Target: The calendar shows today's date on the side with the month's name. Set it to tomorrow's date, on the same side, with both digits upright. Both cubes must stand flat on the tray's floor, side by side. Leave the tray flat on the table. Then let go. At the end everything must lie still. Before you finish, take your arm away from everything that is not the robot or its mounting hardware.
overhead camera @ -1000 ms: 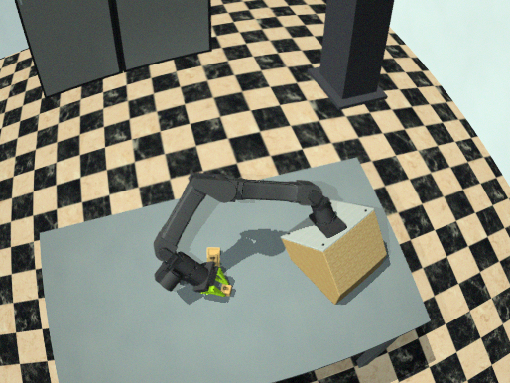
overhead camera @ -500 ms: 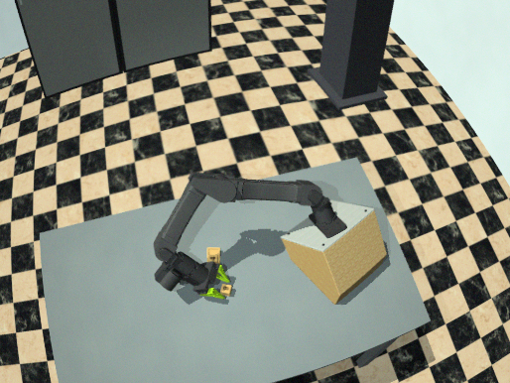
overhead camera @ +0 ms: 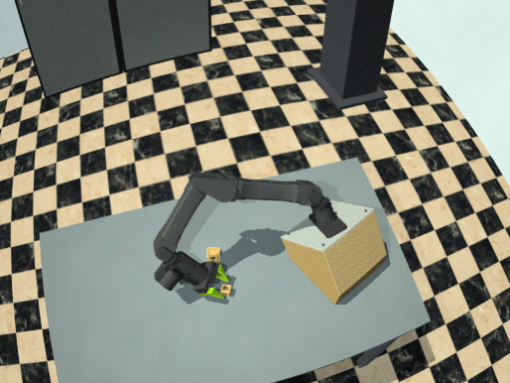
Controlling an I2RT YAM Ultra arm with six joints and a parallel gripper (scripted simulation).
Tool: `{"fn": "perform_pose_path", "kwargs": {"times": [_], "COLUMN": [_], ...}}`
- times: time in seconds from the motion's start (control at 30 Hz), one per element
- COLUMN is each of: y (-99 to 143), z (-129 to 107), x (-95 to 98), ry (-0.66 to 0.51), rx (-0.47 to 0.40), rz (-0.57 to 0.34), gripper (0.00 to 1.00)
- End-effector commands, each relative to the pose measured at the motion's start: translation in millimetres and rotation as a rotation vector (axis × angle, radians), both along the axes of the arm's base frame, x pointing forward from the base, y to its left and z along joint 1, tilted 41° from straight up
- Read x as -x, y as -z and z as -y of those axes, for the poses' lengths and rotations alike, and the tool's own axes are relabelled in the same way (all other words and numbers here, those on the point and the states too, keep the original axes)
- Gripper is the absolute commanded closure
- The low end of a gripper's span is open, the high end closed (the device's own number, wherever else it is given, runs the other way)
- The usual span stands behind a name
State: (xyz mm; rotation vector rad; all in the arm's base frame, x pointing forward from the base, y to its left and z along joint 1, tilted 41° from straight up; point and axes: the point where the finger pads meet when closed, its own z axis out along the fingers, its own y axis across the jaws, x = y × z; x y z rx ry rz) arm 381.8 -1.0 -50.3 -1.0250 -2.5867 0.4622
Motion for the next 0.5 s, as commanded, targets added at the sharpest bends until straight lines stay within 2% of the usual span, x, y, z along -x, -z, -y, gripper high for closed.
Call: {"fn": "perform_pose_path", "kwargs": {"times": [0.0,0.2,0.47], "y": [-26,-33,-57], "z": [-21,-28,-47], "x": [-7.4,0.7,3.5], "ry": [-0.021,-0.021,-0.021], "rx": [-0.01,-0.009,-0.012], "rz": [0.045,0.029,0.045], "gripper": [0.36,0.36,0.36]}}
